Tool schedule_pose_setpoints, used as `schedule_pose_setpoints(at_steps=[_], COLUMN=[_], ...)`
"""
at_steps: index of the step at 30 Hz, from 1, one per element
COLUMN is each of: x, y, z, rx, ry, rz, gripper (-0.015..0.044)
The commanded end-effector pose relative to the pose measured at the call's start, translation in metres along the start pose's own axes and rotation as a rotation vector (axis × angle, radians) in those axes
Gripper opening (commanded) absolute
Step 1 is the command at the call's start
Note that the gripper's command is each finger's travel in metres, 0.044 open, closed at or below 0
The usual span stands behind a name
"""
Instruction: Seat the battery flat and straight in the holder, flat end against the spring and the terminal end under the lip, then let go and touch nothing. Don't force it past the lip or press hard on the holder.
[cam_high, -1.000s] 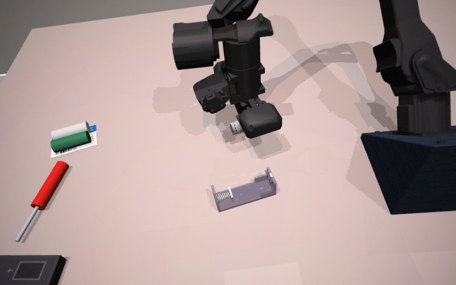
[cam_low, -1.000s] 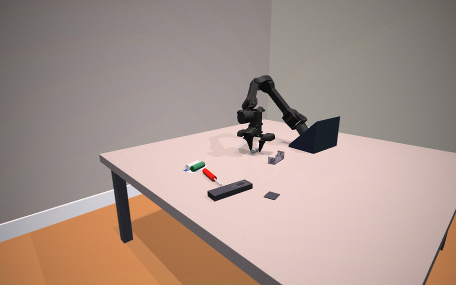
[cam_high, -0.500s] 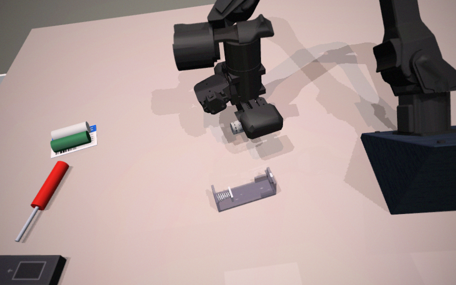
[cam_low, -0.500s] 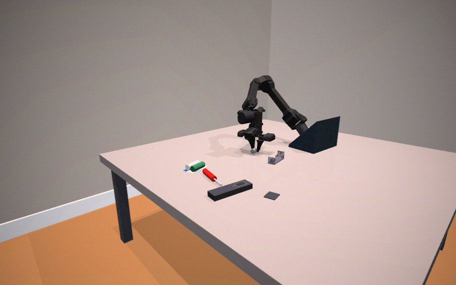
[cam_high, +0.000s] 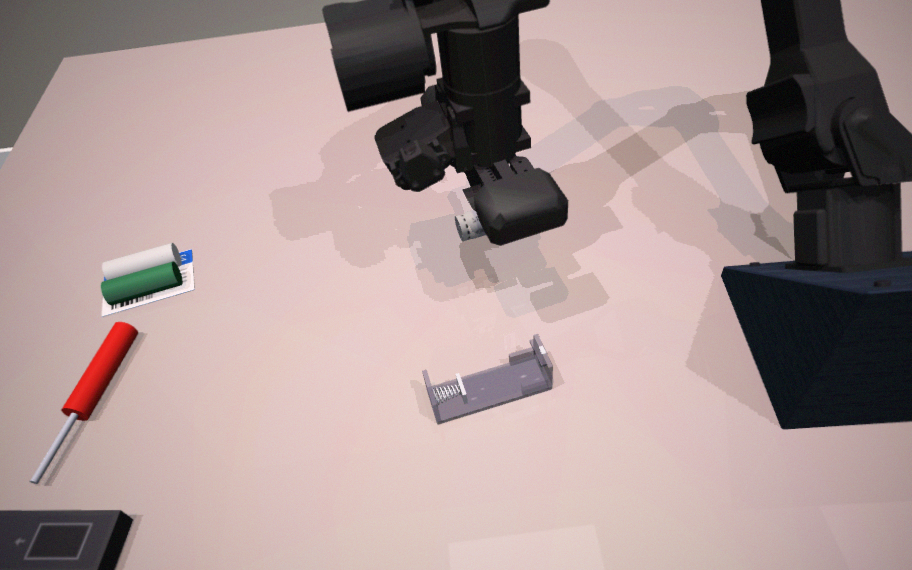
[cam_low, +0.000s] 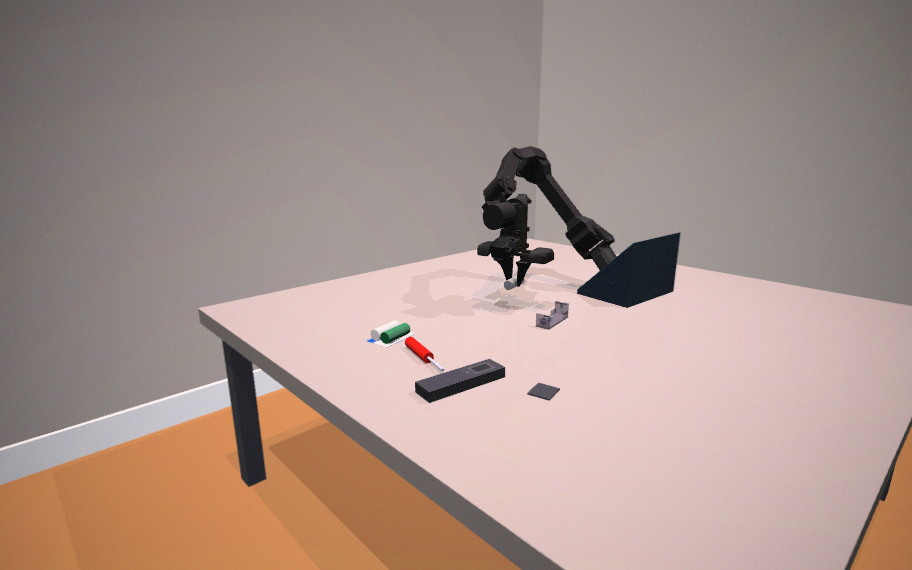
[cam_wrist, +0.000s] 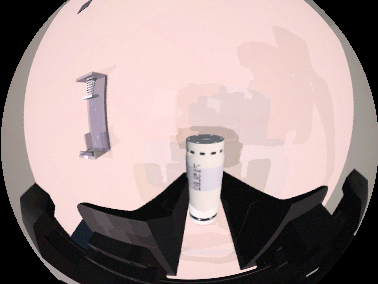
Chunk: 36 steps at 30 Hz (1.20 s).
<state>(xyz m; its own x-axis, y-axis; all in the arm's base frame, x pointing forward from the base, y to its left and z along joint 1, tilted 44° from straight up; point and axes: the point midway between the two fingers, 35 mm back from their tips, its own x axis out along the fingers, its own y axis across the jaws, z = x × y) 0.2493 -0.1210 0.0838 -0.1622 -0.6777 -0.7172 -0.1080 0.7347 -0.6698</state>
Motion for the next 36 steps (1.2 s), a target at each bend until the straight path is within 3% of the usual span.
schedule_pose_setpoints(at_steps=[1, 16, 21, 36], x=[-0.007, -0.028, -0.026, 0.013], y=[0.022, 0.131, 0.133, 0.131], z=[0.015, 0.055, 0.055, 0.048], rx=[-0.005, 0.045, 0.046, 0.047], ry=[-0.011, -0.013, -0.001, 0.250], rz=[0.013, 0.030, 0.030, 0.025], gripper=[0.0083, 0.0083, 0.0083, 0.0083])
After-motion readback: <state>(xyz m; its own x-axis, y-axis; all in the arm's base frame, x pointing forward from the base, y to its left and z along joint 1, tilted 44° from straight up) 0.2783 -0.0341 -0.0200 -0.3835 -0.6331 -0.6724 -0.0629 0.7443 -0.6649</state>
